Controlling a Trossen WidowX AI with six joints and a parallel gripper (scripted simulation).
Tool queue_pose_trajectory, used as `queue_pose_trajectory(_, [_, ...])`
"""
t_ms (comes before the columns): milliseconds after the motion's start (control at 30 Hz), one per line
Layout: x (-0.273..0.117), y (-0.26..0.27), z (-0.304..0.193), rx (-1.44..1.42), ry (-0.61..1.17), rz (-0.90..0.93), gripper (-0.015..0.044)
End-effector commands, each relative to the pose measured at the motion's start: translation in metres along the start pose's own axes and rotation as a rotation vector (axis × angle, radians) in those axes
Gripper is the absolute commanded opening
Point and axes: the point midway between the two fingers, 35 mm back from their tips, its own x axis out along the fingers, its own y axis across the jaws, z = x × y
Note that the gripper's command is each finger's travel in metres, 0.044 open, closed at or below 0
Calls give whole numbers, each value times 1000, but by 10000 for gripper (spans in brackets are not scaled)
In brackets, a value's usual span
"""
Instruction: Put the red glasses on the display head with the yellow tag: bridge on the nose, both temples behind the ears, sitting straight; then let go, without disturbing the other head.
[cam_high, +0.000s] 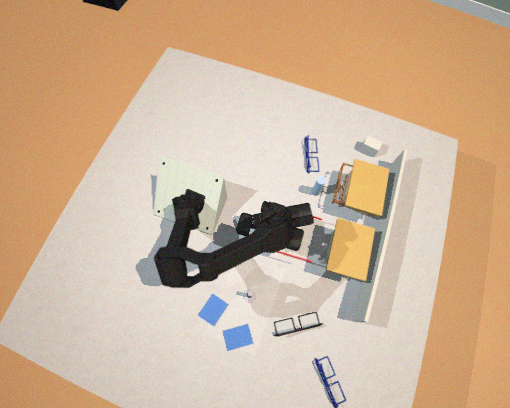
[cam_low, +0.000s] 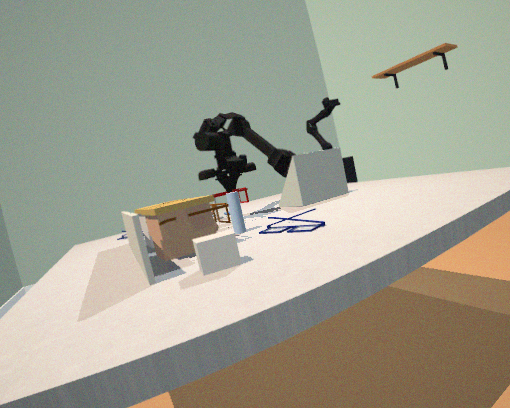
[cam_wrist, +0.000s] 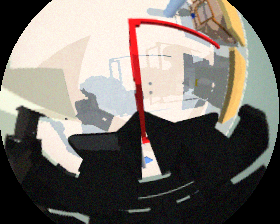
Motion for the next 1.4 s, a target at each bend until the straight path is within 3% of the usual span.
queue_pose_trajectory(0, [6,2,0,-7,5,3,0])
queue_pose_trajectory(1367, [9,-37,0,-5,0,-12,0])
